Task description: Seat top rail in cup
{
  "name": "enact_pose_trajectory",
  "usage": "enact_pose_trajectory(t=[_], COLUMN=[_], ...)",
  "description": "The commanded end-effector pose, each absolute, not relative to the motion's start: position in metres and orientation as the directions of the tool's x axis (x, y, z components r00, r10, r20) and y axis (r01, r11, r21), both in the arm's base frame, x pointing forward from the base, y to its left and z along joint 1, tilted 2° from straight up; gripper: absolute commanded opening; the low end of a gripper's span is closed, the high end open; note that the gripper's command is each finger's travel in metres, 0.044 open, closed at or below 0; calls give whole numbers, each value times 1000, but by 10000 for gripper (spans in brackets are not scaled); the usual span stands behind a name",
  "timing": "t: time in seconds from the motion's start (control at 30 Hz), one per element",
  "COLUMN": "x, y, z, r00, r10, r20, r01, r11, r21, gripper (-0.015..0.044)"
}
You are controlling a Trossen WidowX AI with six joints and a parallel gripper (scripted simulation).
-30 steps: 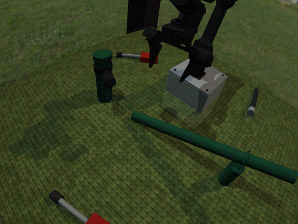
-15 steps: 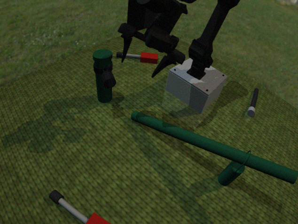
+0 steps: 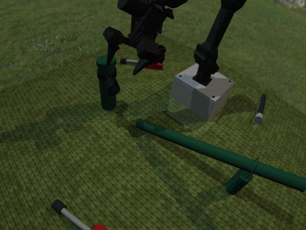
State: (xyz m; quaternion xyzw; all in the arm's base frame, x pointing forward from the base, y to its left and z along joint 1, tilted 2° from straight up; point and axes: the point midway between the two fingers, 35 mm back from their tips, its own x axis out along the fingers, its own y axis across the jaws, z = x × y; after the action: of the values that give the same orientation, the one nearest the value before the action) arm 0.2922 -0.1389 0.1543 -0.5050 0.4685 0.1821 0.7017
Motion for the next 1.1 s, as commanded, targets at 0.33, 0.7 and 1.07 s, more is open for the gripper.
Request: enact_pose_trajectory(t=[0.33,0.7,1.07], x=[296,304,314], y=[-143,-147,-151], z=[123,112,97], r00=[495,495,496], r10=[-224,-225,-225], r20=[-840,-839,-839], r01=[-742,-741,-741], r11=[394,394,394], r21=[-543,-543,-544], gripper=[440,440,440])
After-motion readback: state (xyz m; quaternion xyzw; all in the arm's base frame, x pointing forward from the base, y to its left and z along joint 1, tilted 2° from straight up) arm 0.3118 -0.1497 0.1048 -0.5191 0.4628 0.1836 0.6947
